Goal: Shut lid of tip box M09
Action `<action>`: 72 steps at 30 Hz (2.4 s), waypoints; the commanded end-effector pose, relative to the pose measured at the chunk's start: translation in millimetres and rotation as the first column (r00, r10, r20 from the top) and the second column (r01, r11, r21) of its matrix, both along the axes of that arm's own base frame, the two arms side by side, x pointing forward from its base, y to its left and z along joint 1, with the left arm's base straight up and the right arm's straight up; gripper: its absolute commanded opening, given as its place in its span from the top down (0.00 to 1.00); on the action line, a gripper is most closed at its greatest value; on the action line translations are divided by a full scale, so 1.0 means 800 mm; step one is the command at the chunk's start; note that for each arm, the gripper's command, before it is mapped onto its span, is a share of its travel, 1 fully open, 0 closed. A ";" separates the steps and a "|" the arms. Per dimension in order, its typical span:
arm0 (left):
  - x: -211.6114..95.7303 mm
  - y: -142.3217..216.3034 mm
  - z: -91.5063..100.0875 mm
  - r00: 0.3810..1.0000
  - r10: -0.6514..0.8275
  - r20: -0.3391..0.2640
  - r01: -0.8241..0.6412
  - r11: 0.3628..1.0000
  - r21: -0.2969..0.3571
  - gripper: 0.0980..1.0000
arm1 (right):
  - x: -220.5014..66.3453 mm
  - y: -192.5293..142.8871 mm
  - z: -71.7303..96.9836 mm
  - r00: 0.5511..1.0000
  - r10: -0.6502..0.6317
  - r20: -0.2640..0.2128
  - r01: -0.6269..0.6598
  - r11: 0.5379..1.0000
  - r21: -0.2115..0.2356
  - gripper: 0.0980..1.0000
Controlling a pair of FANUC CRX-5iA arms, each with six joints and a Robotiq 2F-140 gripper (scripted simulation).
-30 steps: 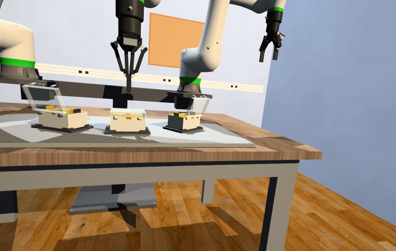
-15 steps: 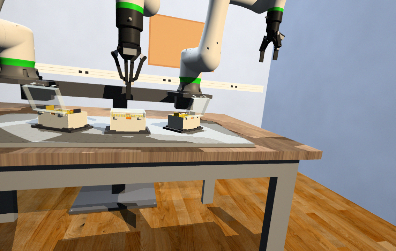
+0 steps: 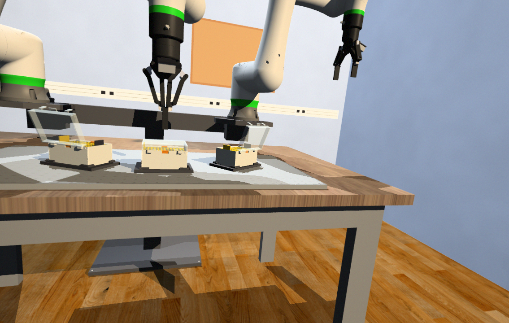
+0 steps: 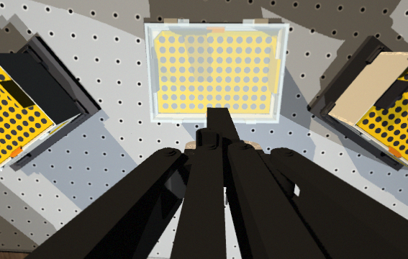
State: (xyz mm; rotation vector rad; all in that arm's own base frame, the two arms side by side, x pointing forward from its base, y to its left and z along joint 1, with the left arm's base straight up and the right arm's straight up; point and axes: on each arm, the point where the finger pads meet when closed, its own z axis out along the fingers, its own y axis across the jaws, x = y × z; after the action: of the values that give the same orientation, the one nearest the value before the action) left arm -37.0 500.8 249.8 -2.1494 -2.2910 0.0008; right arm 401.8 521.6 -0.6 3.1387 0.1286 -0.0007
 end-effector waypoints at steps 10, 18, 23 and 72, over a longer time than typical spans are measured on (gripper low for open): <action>0.000 0.000 0.001 1.000 0.000 0.000 0.000 1.000 0.002 0.00 | 0.001 0.001 -0.017 1.000 0.000 0.002 0.000 1.000 0.002 1.00; 0.000 0.000 0.001 1.000 0.000 0.000 0.000 1.000 0.002 0.00 | 0.001 0.001 -0.032 1.000 0.000 0.002 0.000 1.000 0.002 1.00; 0.000 0.000 0.001 1.000 0.000 0.000 0.000 1.000 0.002 0.00 | 0.001 0.001 -0.032 1.000 0.000 0.002 0.000 1.000 0.002 1.00; 0.000 0.000 0.001 1.000 0.000 0.000 0.000 1.000 0.002 0.00 | 0.001 0.001 -0.046 1.000 0.000 0.002 0.000 1.000 0.002 1.00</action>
State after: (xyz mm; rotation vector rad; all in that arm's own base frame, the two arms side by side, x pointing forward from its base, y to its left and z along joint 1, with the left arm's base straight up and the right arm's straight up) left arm -37.0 500.8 249.8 -2.1494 -2.2910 0.0008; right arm 402.0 521.8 -37.7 3.1391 0.1291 0.0007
